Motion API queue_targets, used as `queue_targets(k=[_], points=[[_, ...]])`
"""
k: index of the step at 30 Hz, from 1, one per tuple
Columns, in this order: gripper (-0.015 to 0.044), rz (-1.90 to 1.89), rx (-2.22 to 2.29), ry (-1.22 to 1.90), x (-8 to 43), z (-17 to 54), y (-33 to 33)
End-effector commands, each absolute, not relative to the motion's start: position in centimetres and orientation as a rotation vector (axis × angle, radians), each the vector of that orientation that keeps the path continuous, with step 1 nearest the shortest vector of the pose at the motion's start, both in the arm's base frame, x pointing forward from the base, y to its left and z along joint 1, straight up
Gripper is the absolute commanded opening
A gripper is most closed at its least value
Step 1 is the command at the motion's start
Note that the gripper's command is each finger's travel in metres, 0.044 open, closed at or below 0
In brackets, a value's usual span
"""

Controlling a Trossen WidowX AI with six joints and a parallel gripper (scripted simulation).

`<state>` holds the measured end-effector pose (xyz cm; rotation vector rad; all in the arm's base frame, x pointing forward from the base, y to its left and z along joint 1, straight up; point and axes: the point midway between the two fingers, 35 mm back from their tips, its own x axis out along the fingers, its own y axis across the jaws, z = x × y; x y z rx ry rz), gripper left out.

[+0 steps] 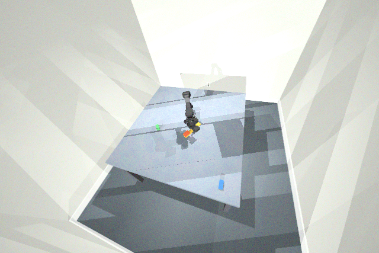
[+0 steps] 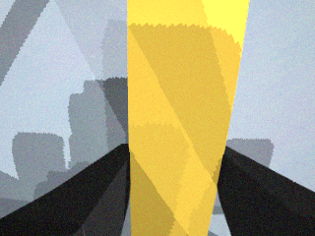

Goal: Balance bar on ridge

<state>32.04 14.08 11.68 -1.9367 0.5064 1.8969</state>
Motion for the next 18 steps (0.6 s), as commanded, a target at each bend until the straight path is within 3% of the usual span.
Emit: queue_targets(k=[1,18], points=[[0.0000,1.897,-1.939,0.502,32.06,11.62,14.11],[0.0000,1.897,-1.939,0.502,32.04,11.47,14.11]])
